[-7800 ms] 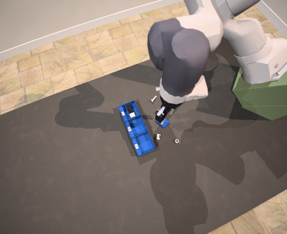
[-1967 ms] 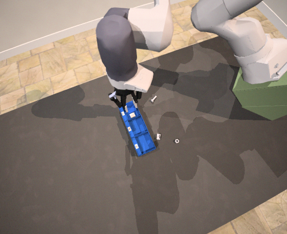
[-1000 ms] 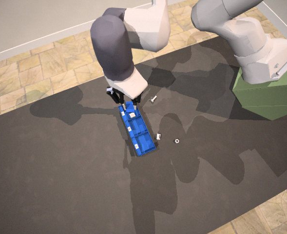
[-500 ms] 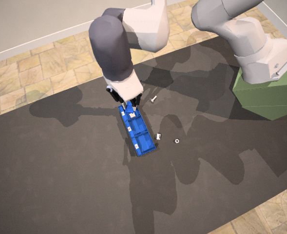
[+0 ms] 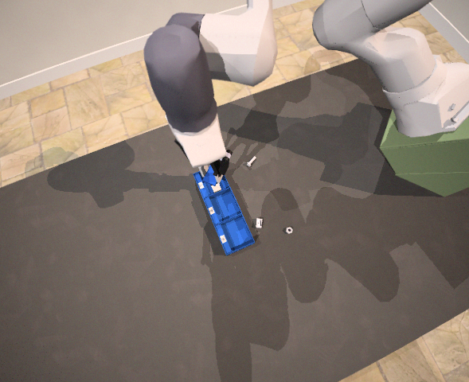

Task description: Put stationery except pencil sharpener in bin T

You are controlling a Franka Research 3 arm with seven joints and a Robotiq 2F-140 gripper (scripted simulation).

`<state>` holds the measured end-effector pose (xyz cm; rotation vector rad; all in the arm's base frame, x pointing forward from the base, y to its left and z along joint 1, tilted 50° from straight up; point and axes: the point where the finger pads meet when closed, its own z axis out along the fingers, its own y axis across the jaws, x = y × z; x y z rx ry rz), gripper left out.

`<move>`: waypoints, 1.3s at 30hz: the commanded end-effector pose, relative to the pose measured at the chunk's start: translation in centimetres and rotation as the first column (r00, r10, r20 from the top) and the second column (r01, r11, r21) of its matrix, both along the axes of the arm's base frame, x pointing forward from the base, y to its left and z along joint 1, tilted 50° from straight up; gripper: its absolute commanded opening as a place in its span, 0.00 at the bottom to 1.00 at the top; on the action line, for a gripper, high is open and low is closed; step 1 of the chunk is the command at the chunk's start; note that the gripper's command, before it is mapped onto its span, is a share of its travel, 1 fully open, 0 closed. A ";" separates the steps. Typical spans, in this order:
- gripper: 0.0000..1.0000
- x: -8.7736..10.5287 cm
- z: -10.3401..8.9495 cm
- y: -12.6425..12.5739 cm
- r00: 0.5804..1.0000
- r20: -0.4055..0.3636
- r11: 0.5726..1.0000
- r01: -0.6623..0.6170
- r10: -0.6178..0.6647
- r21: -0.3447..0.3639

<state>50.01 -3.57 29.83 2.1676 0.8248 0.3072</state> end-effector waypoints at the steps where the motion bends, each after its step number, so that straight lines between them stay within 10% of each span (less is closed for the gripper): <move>1: 0.21 0.1 0.0 0.2 0.990 0.094 0.993 0.097 -0.104 0.074; 39: 0.21 -0.1 -0.1 0.2 0.810 0.335 0.856 0.350 -0.480 0.381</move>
